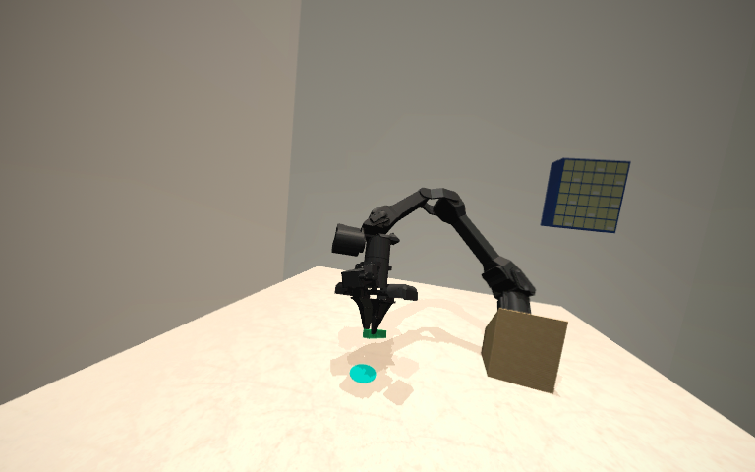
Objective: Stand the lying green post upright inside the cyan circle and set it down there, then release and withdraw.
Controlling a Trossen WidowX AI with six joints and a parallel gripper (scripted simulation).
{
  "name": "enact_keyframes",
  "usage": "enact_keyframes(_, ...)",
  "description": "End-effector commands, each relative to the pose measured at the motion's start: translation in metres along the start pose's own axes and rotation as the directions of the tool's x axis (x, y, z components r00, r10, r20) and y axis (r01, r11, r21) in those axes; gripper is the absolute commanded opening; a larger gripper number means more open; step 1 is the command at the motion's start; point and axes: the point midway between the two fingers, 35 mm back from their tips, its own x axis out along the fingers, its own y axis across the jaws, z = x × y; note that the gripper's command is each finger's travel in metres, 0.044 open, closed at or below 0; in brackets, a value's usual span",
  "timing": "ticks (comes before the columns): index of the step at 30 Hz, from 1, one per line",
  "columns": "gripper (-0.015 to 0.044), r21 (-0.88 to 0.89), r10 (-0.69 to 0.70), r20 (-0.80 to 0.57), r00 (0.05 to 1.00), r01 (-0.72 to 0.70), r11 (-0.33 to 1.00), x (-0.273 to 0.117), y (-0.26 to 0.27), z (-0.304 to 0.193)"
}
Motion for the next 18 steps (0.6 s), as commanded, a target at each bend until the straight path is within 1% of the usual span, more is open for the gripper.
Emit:
enact_keyframes(1, 0.0023, -0.001, 0.011, 0.039, 0.999, -0.011, 1.0, -0.0007, -0.0001, 0.0003)
enact_keyframes(18, 0.0023, -0.007, 0.053, 0.16, 0.986, -0.052, 0.999, 0.0046, -0.0005, 0.0006)
